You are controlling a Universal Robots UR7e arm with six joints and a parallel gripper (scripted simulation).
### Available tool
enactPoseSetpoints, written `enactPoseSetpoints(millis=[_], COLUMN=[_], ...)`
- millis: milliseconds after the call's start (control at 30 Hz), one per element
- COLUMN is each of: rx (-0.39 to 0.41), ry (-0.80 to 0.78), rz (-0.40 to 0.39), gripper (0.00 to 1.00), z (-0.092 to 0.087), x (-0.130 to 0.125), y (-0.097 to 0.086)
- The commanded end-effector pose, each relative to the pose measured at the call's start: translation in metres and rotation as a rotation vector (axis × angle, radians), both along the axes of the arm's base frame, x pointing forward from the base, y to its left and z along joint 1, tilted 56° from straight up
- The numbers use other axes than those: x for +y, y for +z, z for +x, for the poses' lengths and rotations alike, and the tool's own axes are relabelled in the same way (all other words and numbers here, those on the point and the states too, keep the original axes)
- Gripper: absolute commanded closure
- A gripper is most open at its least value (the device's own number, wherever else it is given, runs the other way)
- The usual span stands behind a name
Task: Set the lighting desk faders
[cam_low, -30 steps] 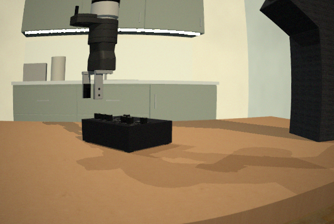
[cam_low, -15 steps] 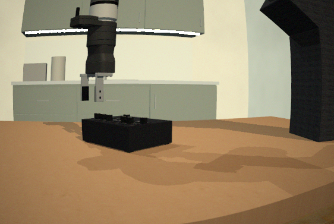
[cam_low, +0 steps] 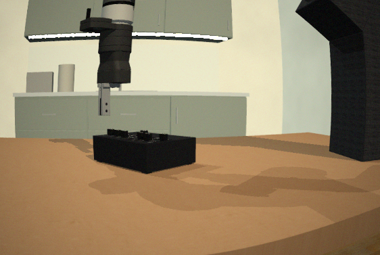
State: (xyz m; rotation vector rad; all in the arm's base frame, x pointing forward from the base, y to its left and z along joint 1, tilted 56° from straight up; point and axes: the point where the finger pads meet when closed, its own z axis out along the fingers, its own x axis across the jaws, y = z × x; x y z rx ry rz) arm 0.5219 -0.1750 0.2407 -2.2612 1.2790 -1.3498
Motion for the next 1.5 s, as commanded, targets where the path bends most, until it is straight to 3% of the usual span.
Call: enactPoseSetpoints(millis=[0,1467], rx=[-0.003,-0.003], ry=[0.003,0.003], rz=[-0.003,-0.004], gripper=[1.0,1.0], z=[0.0015,0.0074], x=[-0.0002,-0.0021], y=[0.0021,-0.0019])
